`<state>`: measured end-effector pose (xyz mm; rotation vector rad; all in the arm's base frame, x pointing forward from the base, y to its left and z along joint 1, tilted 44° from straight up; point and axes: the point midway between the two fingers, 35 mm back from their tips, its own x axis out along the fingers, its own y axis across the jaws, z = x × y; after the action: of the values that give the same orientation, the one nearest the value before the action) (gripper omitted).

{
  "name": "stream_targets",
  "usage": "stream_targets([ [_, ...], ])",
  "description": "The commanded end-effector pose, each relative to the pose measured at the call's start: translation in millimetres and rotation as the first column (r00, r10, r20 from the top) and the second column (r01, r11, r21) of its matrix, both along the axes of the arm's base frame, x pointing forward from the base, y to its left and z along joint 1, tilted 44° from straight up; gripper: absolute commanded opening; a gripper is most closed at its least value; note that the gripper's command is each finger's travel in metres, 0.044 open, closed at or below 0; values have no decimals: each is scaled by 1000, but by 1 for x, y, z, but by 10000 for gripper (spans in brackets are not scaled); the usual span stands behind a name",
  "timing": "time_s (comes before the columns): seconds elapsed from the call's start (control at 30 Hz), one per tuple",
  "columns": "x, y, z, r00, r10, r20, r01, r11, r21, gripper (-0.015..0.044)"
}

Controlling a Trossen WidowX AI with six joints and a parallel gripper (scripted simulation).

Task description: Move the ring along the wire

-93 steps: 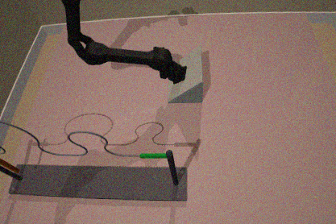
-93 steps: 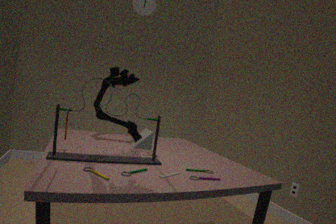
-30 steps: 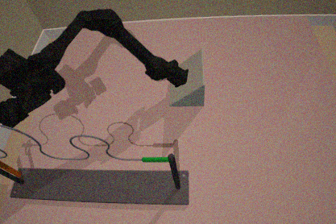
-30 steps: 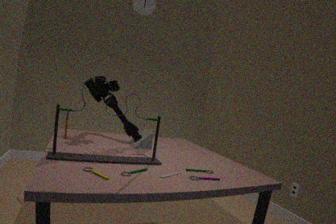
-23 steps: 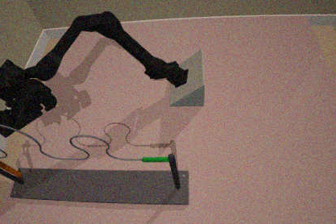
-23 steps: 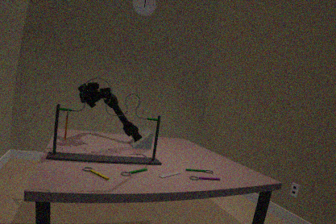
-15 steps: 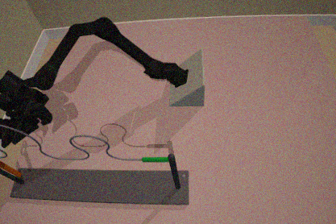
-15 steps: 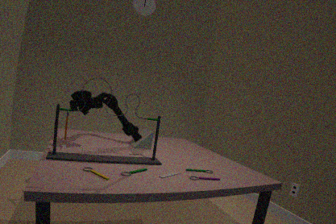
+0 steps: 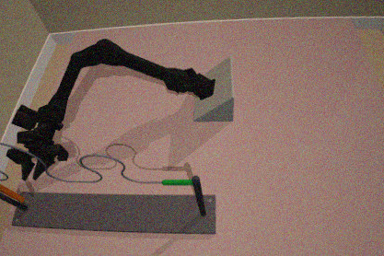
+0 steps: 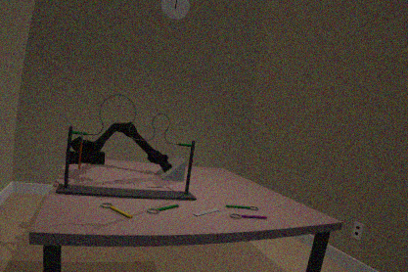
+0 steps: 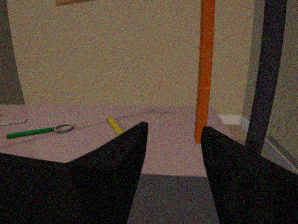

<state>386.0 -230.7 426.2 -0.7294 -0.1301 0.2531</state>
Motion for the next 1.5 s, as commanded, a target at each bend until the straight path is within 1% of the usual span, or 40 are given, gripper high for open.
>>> stream_targets([
  [0.0, -19, -52, -20, 999, -53, 2, 53, 997, -58, 160],
  [0.1, -28, -71, -28, 997, -75, 1, 75, 994, -75, 160],
  [0.33, -28, -71, -28, 997, -75, 1, 75, 994, -75, 160],
  [0.4, -24, -67, -25, 997, -75, 2, 75, 994, -75, 160],
  [0.57, 4, -35, -1, 997, -75, 6, 75, 995, -72, 160],
  [0.63, 10, -27, 6, 997, -75, 7, 75, 995, -71, 160],
  [0.9, 13, -26, 8, 997, -75, 7, 75, 995, -71, 160],
  [1.47, 38, -23, 9, 997, -75, 9, 75, 995, -69, 160],
])
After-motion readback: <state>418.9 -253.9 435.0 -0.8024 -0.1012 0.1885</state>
